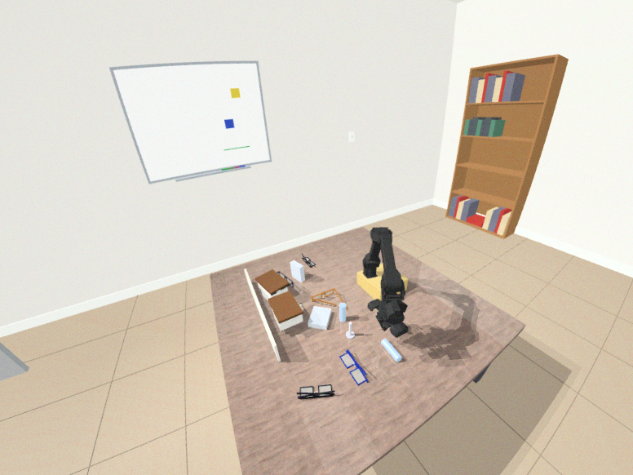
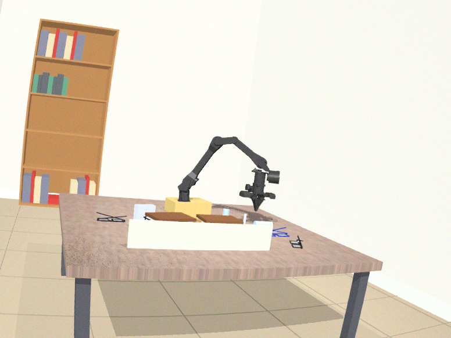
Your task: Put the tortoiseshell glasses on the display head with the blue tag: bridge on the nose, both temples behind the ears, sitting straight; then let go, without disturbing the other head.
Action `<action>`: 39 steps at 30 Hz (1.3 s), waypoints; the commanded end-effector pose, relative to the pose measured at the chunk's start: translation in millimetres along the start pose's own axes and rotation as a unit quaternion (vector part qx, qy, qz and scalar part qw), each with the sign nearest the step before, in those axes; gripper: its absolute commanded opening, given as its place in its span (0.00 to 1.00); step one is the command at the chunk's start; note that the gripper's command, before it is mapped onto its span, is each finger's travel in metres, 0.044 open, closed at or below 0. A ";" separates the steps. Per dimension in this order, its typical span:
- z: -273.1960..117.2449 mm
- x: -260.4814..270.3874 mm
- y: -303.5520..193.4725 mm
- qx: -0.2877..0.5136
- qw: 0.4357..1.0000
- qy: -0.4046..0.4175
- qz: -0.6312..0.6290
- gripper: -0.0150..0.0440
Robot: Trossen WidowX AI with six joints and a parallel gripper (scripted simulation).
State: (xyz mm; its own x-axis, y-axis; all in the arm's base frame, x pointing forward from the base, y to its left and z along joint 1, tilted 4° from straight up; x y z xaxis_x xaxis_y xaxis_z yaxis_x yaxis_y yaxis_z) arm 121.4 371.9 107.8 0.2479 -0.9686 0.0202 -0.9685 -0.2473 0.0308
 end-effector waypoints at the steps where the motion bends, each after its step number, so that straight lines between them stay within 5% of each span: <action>1: 0.5 -0.5 0.2 -0.004 1.000 0.002 0.003 0.25; 13: -57.1 46.3 4.1 -0.004 1.000 0.004 0.003 0.25; 21: -55.6 41.0 1.3 0.001 1.000 -0.003 0.008 0.59; 33: -55.6 41.0 1.3 0.001 1.000 -0.003 0.008 0.59; 39: -57.4 83.5 -34.1 0.002 0.955 -0.001 0.295 0.33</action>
State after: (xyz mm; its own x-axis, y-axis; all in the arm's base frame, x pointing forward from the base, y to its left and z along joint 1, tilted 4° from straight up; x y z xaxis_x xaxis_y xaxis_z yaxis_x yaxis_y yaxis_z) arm 147.7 322.9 163.9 -0.0104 -0.9996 0.0250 -0.9995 0.0111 0.0280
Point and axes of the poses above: the point midway between the two fingers, 35 mm back from their tips, its own z axis out along the fingers, its own x axis across the jaws, y = z × x, the point moved 9 cm from there along -z, back along the fingers, and after that the axes turned 5 degrees about -z, right-handed, at the moved point
